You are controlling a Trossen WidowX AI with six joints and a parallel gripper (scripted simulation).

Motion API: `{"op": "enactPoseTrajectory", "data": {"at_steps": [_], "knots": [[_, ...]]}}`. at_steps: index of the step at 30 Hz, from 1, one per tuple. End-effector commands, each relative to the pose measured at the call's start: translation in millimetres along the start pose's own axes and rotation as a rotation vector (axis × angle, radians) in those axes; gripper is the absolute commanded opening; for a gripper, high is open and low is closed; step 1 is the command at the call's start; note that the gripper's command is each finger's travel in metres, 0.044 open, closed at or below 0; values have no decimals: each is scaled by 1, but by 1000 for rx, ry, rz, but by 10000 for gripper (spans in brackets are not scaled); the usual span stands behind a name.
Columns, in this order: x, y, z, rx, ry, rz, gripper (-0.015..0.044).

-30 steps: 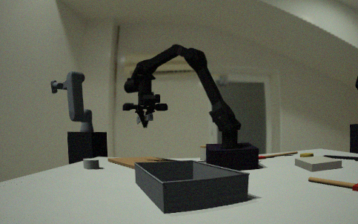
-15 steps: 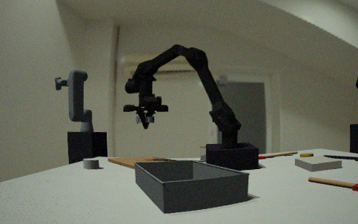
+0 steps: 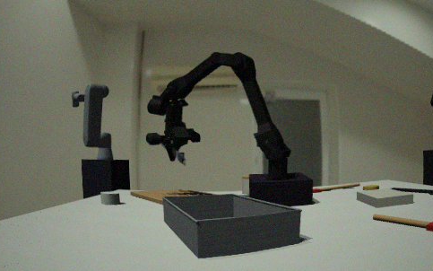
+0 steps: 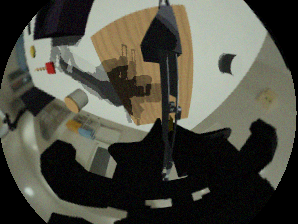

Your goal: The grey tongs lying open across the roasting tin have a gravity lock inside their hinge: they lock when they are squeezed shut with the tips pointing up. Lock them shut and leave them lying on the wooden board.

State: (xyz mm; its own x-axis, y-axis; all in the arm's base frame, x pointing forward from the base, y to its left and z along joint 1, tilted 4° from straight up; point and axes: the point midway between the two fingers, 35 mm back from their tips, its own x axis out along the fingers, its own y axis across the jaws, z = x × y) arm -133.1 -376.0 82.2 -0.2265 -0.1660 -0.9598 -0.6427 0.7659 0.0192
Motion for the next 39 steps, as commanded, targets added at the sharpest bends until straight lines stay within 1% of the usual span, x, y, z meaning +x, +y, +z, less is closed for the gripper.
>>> {"op": "enactPoseTrajectory", "data": {"at_steps": [1, 19, 39], "knots": [[1, -1, -1, -13, 75, 10, -150], [1, -9, 4, -24, 423, 30, -150], [-20, 2, 27, 59, 776, 20, -150]]}}
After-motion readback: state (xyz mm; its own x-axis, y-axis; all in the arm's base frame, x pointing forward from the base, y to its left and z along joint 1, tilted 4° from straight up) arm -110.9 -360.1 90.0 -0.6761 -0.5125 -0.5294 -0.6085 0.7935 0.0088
